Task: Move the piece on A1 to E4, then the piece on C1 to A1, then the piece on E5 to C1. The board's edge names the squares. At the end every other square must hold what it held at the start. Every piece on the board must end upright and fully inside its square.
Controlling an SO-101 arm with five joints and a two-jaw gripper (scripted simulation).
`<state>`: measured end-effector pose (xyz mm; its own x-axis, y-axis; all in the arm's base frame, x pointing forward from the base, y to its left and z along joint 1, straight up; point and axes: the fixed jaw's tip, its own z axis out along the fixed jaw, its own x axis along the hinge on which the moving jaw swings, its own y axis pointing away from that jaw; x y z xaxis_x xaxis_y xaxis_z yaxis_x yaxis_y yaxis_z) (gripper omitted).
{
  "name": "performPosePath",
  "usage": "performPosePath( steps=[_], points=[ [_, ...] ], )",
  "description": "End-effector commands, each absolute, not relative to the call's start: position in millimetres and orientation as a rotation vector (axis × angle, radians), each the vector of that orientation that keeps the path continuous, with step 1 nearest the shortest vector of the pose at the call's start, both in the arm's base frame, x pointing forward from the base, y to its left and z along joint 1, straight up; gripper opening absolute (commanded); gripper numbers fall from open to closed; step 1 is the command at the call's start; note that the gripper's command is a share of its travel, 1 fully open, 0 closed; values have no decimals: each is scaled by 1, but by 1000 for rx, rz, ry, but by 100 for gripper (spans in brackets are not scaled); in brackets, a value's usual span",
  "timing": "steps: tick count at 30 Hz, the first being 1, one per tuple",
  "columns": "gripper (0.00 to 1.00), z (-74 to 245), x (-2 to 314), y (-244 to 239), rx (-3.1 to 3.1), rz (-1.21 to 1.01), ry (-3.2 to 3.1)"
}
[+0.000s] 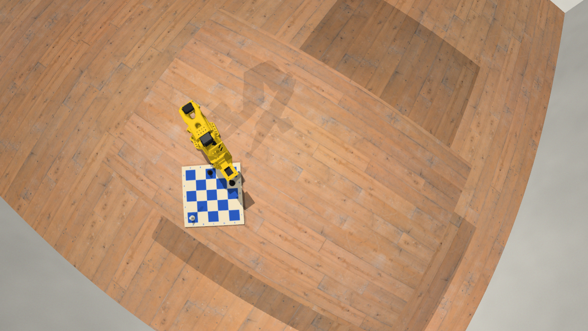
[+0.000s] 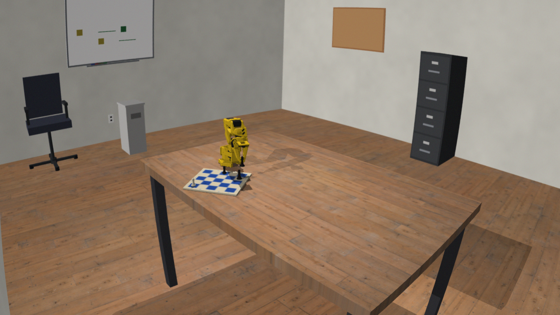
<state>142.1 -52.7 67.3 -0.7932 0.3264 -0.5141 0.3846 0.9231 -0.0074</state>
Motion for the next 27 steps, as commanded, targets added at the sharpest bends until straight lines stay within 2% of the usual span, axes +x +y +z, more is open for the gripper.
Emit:
performPosePath(
  steps=[1, 14, 22, 27],
  points=[
    [0, 70, 141, -54, 510, -155, 2560],
    [0, 70, 143, -64, 579, -174, 2547],
    [0, 71, 149, -100, 792, -232, 2495],
    [0, 72, 157, -144, 979, -284, 2434]
  ],
)
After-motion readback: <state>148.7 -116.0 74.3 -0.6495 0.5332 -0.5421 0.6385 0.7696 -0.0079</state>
